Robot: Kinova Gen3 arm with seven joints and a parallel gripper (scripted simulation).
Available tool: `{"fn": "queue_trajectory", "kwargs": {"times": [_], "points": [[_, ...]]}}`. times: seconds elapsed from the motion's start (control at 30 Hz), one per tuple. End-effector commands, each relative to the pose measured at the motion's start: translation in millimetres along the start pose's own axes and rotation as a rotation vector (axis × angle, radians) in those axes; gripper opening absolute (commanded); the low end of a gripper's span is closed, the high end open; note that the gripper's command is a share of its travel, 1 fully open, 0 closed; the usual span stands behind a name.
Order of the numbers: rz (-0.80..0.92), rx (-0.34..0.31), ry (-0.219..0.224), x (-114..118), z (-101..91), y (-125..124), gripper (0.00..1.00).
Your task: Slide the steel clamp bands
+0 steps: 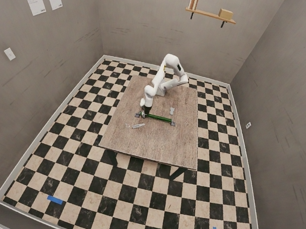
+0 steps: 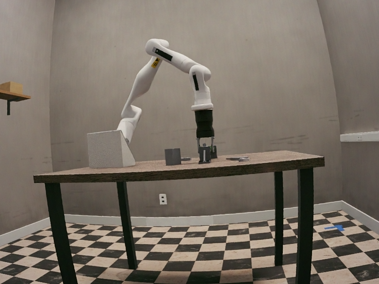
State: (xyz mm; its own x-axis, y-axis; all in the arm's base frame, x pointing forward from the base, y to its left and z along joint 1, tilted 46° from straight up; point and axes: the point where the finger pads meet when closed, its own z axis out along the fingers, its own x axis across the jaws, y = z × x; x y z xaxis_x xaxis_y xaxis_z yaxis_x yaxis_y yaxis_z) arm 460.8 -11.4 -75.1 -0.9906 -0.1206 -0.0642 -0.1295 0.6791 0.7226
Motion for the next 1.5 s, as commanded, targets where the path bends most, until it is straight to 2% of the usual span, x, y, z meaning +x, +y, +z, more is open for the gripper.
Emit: {"fn": "queue_trajectory", "kwargs": {"times": [0.0, 0.23, 0.27, 1.47], "points": [[0.0, 0.001, -0.001, -0.4, -0.5, -0.3, 1.0], [0.0, 0.001, -0.001, -0.4, -0.5, -0.3, 1.0], [0.0, 0.001, -0.001, -0.4, -0.5, -0.3, 0.75], [0.0, 0.001, -0.001, -0.4, -0.5, -0.3, 0.75]]}}
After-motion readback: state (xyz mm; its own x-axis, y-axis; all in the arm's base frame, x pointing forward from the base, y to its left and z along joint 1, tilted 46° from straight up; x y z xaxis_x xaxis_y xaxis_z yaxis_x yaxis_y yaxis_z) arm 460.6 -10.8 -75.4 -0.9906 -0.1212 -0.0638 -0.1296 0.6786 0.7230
